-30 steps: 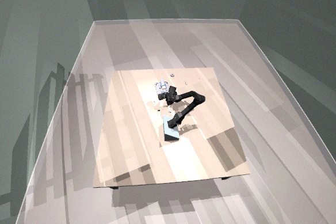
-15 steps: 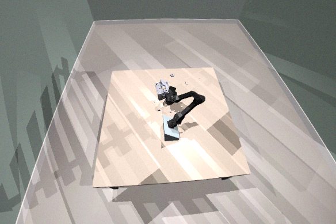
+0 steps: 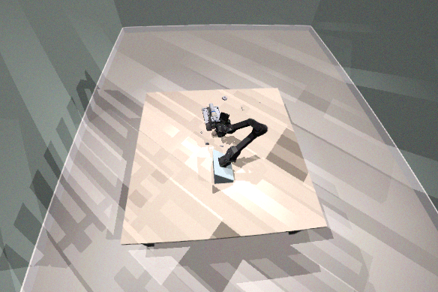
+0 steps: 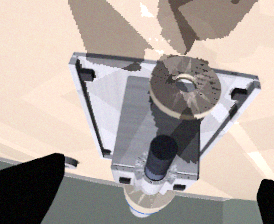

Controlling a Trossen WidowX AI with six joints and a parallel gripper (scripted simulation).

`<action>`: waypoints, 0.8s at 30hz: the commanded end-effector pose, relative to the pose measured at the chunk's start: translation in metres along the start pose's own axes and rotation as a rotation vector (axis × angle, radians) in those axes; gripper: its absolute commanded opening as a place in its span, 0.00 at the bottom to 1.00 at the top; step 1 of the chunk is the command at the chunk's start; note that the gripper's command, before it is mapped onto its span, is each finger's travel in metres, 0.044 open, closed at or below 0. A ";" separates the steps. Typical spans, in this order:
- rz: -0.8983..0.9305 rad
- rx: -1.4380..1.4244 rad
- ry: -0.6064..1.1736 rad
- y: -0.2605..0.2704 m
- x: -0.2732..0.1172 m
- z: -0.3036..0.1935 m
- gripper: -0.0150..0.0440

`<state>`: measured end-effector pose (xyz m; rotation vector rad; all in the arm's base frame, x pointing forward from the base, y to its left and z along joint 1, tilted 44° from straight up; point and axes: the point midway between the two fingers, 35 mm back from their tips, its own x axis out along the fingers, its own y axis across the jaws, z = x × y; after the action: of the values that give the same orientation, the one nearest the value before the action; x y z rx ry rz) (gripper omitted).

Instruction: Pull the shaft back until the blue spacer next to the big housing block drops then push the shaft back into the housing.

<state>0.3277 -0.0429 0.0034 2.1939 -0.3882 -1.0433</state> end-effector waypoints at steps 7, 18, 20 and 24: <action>0.003 0.002 0.001 0.000 0.000 0.000 1.00; 0.003 0.003 0.001 0.000 0.011 -0.001 1.00; 0.003 0.003 0.001 0.000 0.014 -0.001 1.00; 0.003 0.003 0.001 0.000 0.021 -0.001 1.00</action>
<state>0.3356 -0.0514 -0.0069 2.1896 -0.3923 -1.0506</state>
